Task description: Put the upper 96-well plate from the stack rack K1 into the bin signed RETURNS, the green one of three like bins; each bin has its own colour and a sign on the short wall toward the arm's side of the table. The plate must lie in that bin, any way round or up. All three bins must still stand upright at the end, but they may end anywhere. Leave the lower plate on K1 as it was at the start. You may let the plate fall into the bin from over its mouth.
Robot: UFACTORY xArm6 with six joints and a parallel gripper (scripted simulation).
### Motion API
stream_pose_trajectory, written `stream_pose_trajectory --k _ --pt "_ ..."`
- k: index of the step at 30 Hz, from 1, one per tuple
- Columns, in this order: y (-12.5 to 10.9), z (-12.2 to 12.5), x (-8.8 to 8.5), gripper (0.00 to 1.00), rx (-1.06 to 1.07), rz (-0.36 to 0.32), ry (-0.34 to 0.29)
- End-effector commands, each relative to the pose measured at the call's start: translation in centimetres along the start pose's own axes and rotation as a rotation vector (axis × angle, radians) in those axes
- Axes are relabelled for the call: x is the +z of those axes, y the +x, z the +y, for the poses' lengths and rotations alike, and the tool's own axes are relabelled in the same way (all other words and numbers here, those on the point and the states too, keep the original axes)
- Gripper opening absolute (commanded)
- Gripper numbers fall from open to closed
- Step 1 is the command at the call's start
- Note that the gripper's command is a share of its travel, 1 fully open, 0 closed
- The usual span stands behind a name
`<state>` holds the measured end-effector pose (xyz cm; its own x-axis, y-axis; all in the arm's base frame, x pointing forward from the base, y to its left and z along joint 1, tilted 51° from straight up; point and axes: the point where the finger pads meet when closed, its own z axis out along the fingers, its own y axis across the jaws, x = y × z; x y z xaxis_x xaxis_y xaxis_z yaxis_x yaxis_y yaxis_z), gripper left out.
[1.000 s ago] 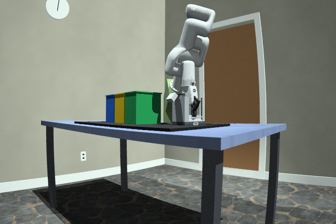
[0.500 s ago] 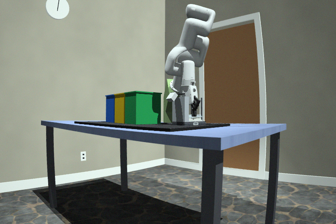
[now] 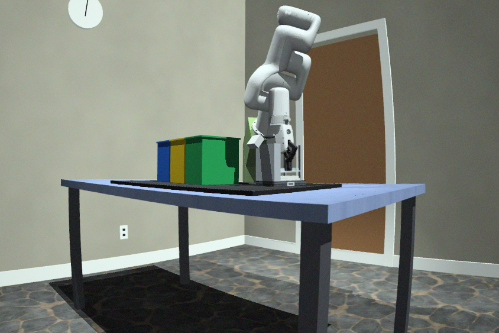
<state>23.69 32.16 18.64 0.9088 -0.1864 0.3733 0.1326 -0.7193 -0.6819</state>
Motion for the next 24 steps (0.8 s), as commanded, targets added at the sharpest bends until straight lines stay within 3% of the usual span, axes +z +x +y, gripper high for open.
stream_pose_trajectory --k 1,24 --pt "0.0 -0.1 -0.3 0.00 0.000 -0.003 0.000" --pt "0.0 -0.1 -1.6 0.00 0.000 -0.003 0.001"
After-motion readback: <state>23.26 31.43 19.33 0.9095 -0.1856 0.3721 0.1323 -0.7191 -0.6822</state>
